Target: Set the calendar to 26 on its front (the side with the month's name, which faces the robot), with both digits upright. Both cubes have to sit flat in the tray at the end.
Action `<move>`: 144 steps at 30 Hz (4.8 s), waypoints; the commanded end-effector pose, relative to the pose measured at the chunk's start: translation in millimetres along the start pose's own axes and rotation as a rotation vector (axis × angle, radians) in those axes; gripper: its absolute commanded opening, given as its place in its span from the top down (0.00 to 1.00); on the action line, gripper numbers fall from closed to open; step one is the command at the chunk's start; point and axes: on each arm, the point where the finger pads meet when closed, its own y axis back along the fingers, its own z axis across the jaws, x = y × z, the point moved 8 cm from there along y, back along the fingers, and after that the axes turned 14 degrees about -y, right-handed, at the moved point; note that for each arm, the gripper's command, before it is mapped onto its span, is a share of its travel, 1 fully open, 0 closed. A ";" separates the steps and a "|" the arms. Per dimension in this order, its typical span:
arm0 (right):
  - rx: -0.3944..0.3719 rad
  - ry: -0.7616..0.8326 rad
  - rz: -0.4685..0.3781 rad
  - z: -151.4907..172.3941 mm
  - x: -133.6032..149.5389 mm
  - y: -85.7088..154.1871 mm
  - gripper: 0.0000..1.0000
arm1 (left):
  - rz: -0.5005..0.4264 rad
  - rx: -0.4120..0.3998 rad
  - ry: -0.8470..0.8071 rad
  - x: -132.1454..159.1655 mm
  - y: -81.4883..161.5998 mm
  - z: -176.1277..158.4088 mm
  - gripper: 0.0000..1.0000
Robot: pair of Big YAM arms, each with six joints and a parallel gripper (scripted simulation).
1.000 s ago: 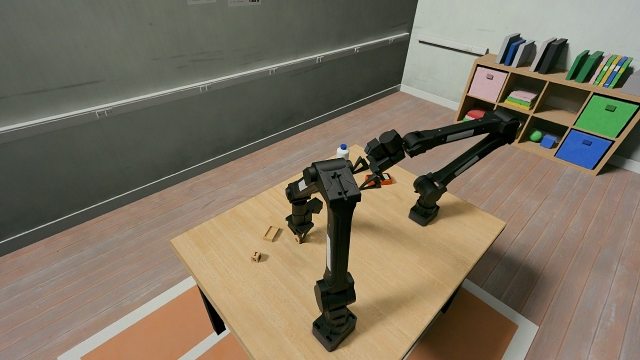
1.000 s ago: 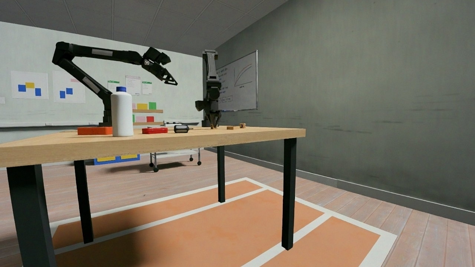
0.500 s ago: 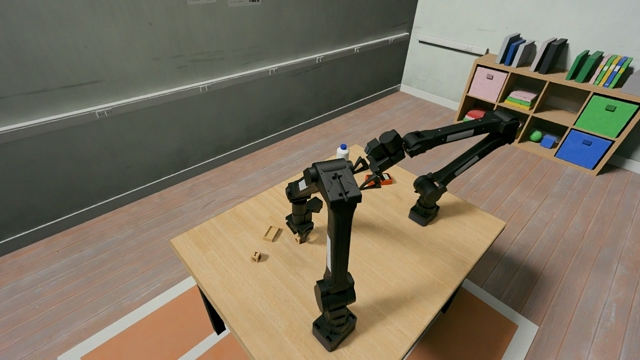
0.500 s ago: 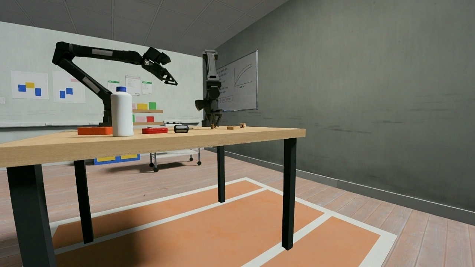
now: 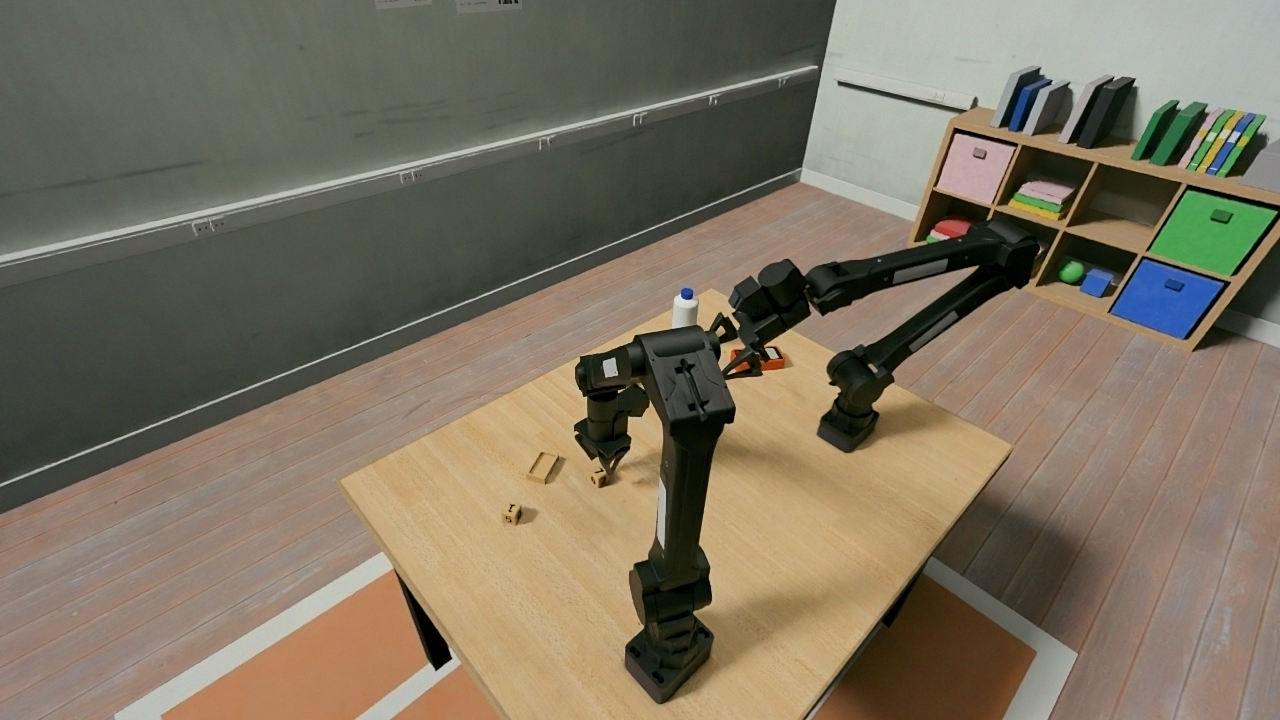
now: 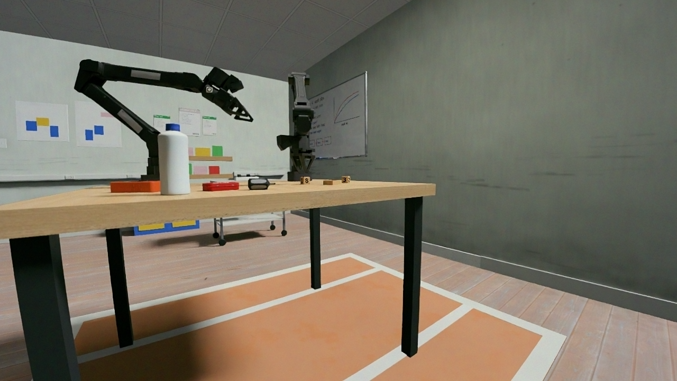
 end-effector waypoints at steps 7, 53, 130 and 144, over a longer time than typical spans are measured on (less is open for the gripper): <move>-0.006 -0.003 -0.032 3.8 -17.8 4.4 0.00 | -0.014 -0.049 -0.009 -8.8 49.1 13.2 0.00; -0.006 -0.003 -0.032 3.8 -17.8 4.4 0.00 | 0.245 -0.033 -0.793 -57.2 12.8 -29.5 0.00; -0.006 -0.003 -0.032 3.8 -17.8 4.4 0.00 | 0.072 0.284 2.290 63.3 9.4 46.3 0.00; -0.006 -0.003 -0.032 3.8 -17.8 4.4 0.00 | 0.059 0.316 2.340 66.2 11.6 50.3 0.00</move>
